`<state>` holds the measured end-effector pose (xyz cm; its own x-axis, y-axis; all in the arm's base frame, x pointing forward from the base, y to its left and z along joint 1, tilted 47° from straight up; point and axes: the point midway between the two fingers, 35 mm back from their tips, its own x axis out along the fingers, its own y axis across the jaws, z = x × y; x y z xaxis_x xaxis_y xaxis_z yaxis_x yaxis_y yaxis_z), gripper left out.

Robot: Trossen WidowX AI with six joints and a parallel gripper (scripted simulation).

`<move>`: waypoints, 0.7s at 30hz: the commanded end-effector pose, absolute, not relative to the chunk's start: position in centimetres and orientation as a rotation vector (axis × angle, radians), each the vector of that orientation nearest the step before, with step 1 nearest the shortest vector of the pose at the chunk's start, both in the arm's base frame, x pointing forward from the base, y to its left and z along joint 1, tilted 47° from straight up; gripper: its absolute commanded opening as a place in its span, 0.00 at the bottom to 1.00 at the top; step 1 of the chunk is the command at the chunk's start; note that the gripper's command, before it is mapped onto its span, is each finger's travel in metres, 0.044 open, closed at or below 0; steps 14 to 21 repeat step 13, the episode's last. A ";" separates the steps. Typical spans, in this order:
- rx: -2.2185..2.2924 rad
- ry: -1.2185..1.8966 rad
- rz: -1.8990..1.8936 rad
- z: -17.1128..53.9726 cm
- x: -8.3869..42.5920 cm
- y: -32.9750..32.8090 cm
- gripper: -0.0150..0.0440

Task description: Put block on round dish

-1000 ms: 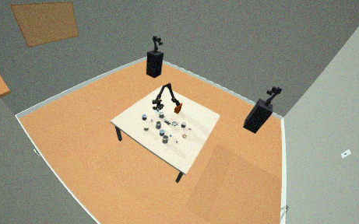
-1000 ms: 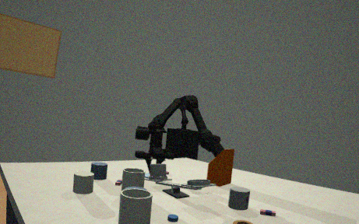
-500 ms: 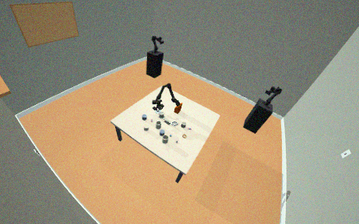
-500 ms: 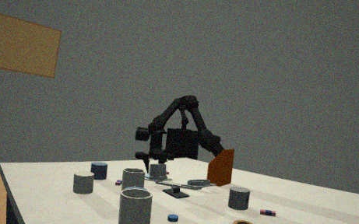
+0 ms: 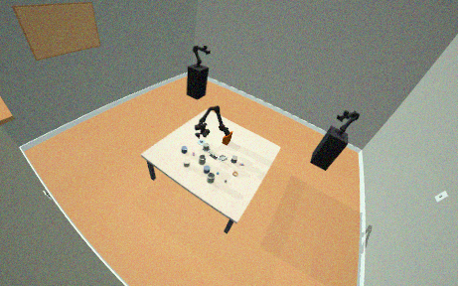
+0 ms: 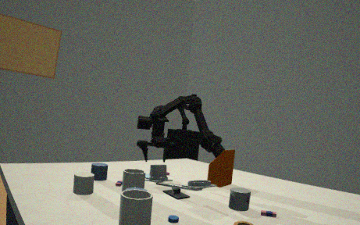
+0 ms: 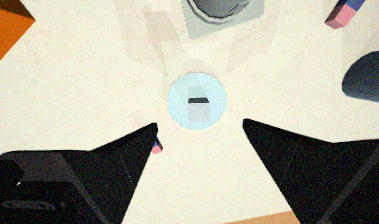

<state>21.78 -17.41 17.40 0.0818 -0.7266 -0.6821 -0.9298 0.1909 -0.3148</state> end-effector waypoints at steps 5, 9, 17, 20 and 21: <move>-1.592 1.681 0.327 19.6 21.4 -15.1 1.00; -1.592 1.681 0.327 19.6 21.4 -15.1 1.00; -1.592 1.681 0.327 19.6 21.4 -15.1 1.00; -1.592 1.681 0.327 19.6 21.4 -15.1 1.00; -1.592 1.681 0.327 19.6 21.4 -15.1 1.00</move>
